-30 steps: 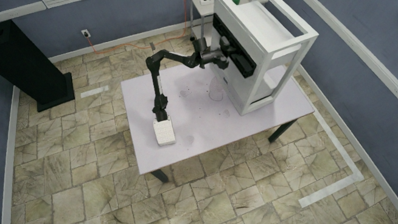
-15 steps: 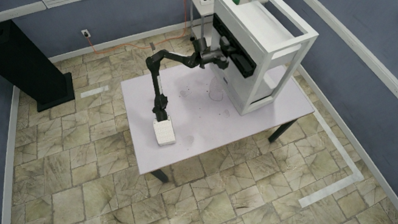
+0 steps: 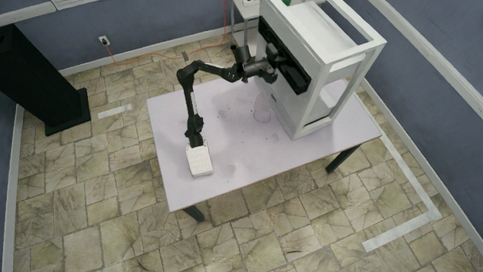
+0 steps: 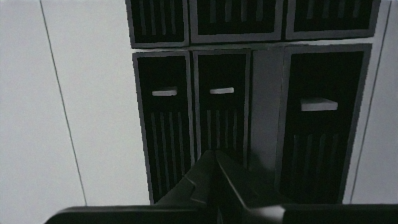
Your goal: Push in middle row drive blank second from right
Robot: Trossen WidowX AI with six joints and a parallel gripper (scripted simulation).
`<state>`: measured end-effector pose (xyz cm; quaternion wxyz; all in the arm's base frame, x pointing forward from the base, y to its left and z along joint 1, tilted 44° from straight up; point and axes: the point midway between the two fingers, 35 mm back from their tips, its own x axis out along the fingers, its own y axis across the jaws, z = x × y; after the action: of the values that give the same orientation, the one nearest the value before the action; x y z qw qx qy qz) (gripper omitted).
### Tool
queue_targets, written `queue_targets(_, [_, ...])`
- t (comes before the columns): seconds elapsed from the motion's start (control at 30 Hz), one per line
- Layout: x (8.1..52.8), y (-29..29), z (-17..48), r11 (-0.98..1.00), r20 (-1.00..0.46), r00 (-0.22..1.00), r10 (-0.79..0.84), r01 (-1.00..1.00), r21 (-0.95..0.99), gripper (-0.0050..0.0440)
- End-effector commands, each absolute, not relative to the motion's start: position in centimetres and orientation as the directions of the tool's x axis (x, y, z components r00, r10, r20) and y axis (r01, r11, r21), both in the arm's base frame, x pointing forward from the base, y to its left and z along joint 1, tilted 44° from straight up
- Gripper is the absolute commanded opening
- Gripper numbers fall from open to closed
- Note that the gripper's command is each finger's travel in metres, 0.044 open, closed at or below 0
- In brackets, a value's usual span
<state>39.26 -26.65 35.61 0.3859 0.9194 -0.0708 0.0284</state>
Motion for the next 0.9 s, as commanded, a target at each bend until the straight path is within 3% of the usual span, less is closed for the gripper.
queue_targets(0.0, [36.9, -26.1, 37.0, -0.673, 0.137, 0.985, -0.108, -0.174, 0.719, -0.0050])
queue_targets(0.3, [32.1, -25.6, 36.4, -0.673, 0.137, 0.985, -0.108, -0.174, 0.719, -0.0050])
queue_targets(0.87, [32.0, -25.5, 36.3, -0.673, 0.137, 0.985, -0.108, -0.174, 0.719, -0.0050])
